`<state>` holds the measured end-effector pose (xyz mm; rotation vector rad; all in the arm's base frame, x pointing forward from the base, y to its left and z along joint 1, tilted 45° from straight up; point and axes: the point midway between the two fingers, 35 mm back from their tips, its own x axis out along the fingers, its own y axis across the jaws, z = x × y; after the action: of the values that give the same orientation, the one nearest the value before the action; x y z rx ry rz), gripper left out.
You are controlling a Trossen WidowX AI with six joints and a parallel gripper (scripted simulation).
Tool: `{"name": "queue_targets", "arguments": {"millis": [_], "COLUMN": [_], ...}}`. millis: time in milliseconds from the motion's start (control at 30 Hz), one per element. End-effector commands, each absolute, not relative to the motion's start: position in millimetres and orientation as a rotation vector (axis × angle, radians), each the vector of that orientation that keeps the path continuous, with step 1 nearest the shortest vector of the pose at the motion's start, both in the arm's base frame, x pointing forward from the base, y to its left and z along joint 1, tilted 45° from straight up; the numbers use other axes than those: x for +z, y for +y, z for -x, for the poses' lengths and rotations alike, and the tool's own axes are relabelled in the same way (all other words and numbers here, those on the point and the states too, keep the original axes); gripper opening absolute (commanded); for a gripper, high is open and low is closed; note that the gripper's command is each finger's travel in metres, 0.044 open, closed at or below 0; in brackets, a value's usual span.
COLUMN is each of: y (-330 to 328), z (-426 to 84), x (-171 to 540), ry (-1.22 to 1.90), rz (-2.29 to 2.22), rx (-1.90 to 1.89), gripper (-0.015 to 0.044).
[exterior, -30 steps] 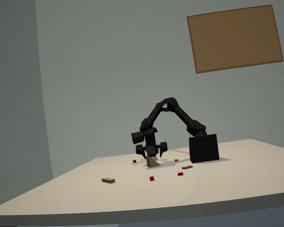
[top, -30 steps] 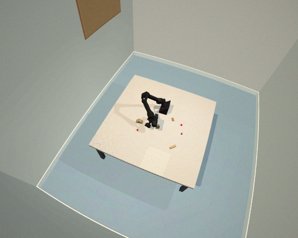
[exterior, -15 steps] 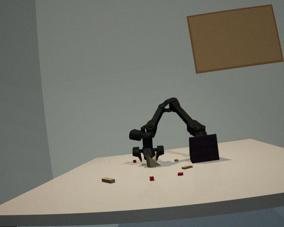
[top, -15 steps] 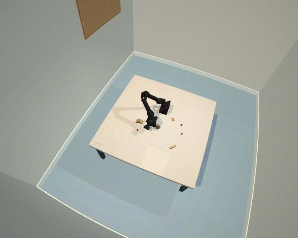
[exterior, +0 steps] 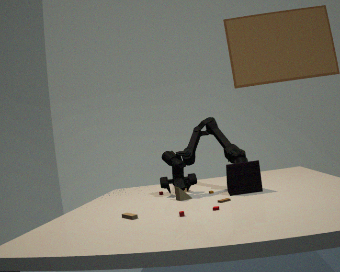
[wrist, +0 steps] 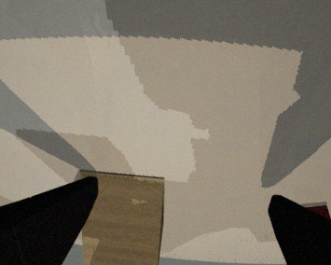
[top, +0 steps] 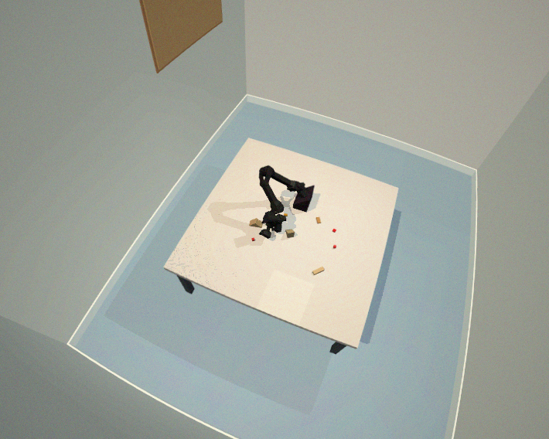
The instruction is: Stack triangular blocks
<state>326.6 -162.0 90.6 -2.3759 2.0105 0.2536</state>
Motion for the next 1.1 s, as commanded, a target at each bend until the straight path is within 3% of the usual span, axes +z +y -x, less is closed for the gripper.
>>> {"name": "queue_targets", "arguments": {"millis": [0, 1067], "y": [-171.0, -205.0], "z": [-319.9, -296.9], "x": [98.6, 138.6], "ry": [2.039, 2.103], "rz": [2.4, 2.453], "rx": [0.26, 0.303], "gripper": [0.044, 0.044]}}
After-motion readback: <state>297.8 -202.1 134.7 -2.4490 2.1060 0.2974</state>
